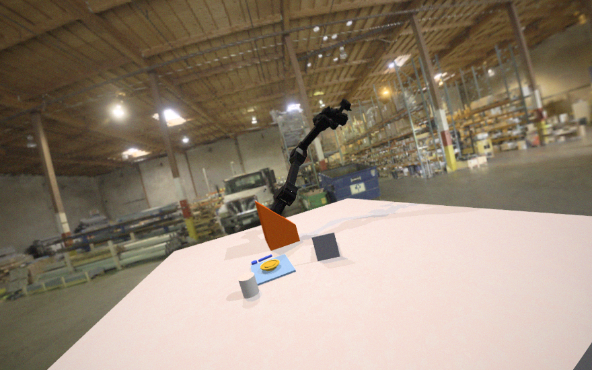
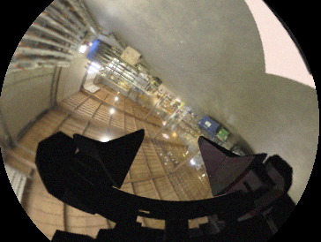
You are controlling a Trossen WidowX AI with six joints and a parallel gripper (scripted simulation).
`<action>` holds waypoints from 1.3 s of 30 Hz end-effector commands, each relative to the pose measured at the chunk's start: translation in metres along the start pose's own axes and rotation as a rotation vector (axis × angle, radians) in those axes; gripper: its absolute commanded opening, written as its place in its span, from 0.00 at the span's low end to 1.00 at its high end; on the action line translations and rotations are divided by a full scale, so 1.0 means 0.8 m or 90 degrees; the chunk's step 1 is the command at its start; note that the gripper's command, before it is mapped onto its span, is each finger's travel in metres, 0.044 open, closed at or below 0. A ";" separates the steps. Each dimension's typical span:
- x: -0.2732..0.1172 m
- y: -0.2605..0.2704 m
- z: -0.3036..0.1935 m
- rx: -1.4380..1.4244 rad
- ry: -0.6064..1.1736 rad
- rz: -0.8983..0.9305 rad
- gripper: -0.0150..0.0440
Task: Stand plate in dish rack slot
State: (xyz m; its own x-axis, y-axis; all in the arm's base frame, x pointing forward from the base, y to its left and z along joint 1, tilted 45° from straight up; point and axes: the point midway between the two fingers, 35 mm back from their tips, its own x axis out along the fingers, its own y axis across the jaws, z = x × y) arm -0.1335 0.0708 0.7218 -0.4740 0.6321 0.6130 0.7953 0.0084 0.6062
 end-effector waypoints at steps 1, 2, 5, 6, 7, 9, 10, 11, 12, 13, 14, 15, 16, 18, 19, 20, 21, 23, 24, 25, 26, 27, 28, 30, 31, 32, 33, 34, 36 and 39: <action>-0.004 0.040 0.024 0.057 -0.012 0.050 0.93; -0.005 0.046 0.028 0.066 -0.014 0.059 0.93; -0.009 0.066 0.040 0.093 -0.020 0.086 0.93; -0.011 0.075 0.045 0.106 -0.022 0.099 0.93; -0.014 0.084 0.051 0.118 -0.025 0.112 0.93; -0.019 0.102 0.062 0.142 -0.029 0.139 0.93; -0.023 0.111 0.068 0.154 -0.030 0.153 0.93; -0.026 0.120 0.074 0.166 -0.032 0.166 0.93; -0.029 0.128 0.080 0.178 -0.034 0.180 0.93; -0.033 0.137 0.085 0.189 -0.035 0.194 0.93; -0.036 0.142 0.089 0.196 -0.037 0.204 0.93; -0.039 0.147 0.093 0.203 -0.039 0.215 0.93; -0.043 0.152 0.097 0.209 -0.041 0.225 0.93; -0.049 0.162 0.105 0.222 -0.045 0.246 0.93; -0.053 0.168 0.109 0.230 -0.046 0.257 0.93; -0.058 0.175 0.114 0.241 -0.048 0.269 0.93; -0.062 0.182 0.119 0.251 -0.050 0.281 0.93; -0.071 0.196 0.130 0.273 -0.053 0.304 0.93; -0.075 0.202 0.134 0.285 -0.052 0.315 0.93; -0.080 0.209 0.139 0.297 -0.049 0.326 0.93; -0.085 0.215 0.144 0.310 -0.047 0.337 0.93; -0.090 0.222 0.148 0.322 -0.045 0.349 0.93; -0.095 0.228 0.153 0.334 -0.042 0.360 0.93; -0.105 0.240 0.163 0.358 -0.037 0.383 0.93; -0.111 0.246 0.167 0.370 -0.034 0.395 0.93; -0.117 0.252 0.172 0.382 -0.031 0.407 0.93; -0.122 0.258 0.177 0.393 -0.028 0.418 0.93; -0.127 0.263 0.181 0.402 -0.028 0.428 0.93; -0.133 0.269 0.187 0.413 -0.028 0.441 0.93; -0.152 0.287 0.203 0.445 -0.029 0.478 0.93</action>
State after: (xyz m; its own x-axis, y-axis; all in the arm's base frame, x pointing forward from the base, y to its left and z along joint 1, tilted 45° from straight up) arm 0.1461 0.1219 0.7111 0.1889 0.6910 0.6977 0.9539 0.0397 -0.2975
